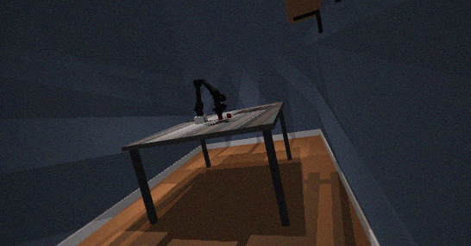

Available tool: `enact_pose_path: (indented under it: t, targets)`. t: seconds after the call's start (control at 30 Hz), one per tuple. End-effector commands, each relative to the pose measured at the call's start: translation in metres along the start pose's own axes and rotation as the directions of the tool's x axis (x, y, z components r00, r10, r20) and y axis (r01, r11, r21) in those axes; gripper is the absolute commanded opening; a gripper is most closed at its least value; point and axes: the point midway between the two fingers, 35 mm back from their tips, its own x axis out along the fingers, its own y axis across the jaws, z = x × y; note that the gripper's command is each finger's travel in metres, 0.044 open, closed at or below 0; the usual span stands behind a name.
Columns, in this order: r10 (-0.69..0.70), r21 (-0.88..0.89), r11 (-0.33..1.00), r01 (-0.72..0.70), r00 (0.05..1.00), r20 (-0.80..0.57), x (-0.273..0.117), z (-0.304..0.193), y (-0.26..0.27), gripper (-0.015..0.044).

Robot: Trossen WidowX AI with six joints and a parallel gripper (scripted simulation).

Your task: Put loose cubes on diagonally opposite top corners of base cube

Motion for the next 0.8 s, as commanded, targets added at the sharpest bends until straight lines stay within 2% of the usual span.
enact_pose_path:
  t: [0.0, 0.77]
  targets:
    - [-0.012, 0.003, 1.0, 0.012, 1.0, 0.008, -0.013, 0.002, -0.005, 0.0105]
    - [-0.013, -0.002, 1.0, 0.013, 1.0, 0.008, -0.086, 0.001, -0.003, 0.0105]
